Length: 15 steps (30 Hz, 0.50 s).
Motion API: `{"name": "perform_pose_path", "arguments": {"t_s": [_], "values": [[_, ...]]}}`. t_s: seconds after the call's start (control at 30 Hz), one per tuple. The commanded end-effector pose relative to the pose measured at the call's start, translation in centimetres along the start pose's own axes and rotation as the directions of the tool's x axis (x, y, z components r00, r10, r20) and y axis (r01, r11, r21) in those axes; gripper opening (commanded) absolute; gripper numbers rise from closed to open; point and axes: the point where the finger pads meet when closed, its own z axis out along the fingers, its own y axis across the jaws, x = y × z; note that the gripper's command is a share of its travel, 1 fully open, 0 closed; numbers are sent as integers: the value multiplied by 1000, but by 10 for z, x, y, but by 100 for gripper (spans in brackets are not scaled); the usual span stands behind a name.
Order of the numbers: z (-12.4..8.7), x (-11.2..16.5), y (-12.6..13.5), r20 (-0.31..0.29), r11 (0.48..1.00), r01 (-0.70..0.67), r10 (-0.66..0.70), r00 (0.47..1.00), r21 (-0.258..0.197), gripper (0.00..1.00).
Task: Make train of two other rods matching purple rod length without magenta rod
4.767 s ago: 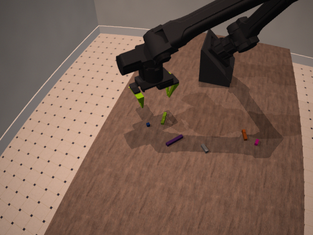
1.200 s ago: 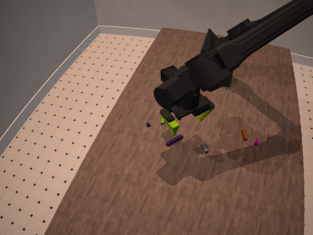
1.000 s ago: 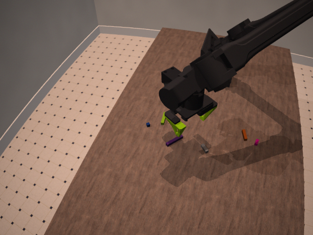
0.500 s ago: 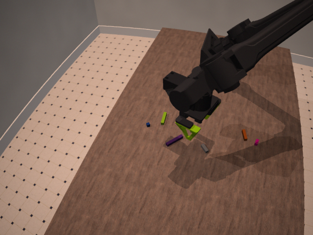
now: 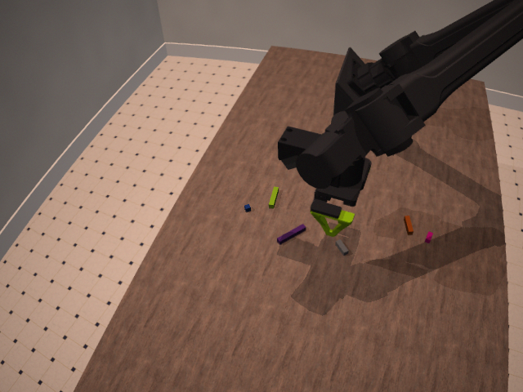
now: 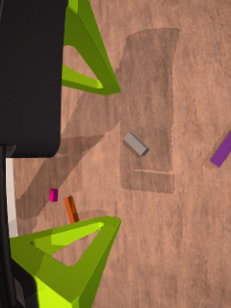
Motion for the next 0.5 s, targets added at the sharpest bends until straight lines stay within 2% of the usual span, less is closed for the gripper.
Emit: {"name": "perform_pose_path", "arguments": {"t_s": [0.0,0.07,0.1,0.27,0.3,0.47], "values": [[-1,14,-1,3,995,101,-101,995,4,100],[2,11,-2,1,995,94,-94,996,11,100],[-1,21,-3,1,980,199,-199,980,4,100],[4,16,-5,-2,982,186,-186,982,17,100],[-1,28,-5,1,955,298,-298,955,4,100],[1,26,-5,1,956,294,-294,956,9,100]]}}
